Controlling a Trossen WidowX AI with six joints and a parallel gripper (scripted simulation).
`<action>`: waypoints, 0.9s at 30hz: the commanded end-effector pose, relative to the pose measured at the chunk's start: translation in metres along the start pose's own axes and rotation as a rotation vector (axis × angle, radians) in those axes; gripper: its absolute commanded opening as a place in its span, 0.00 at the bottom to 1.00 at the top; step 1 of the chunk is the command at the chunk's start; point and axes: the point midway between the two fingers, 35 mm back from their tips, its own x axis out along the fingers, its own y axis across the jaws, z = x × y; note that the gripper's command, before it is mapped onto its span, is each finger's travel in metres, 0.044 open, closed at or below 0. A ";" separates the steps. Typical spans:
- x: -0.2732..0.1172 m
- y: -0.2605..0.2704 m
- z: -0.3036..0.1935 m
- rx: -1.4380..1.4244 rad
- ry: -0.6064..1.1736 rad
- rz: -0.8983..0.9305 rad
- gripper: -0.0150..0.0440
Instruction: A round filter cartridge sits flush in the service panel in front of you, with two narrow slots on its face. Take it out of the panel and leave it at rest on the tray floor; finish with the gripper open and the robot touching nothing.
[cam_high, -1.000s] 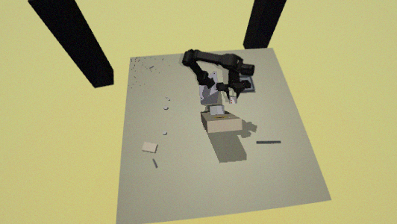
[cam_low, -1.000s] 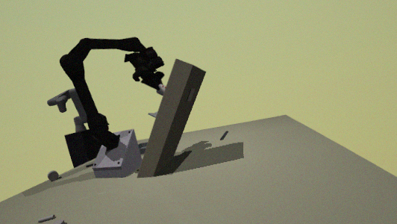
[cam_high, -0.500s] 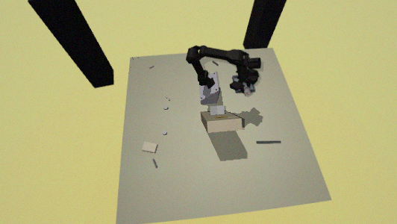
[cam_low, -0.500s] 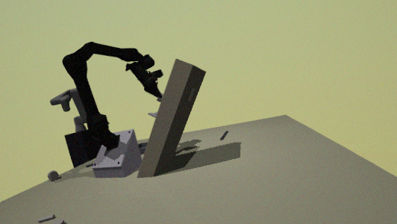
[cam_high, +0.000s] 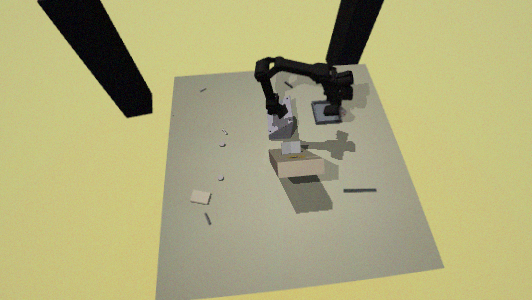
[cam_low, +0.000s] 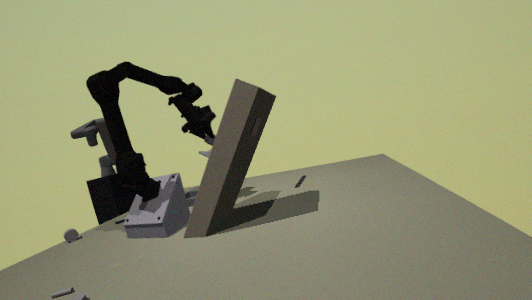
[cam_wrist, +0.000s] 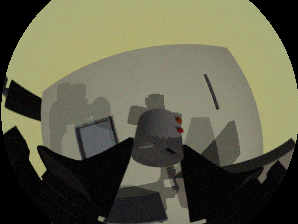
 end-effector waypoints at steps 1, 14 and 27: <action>0.001 0.004 0.001 -0.025 -0.007 0.016 0.25; 0.048 0.091 -0.036 -0.269 -0.019 0.164 0.25; 0.093 0.157 -0.109 -0.548 -0.003 0.326 0.25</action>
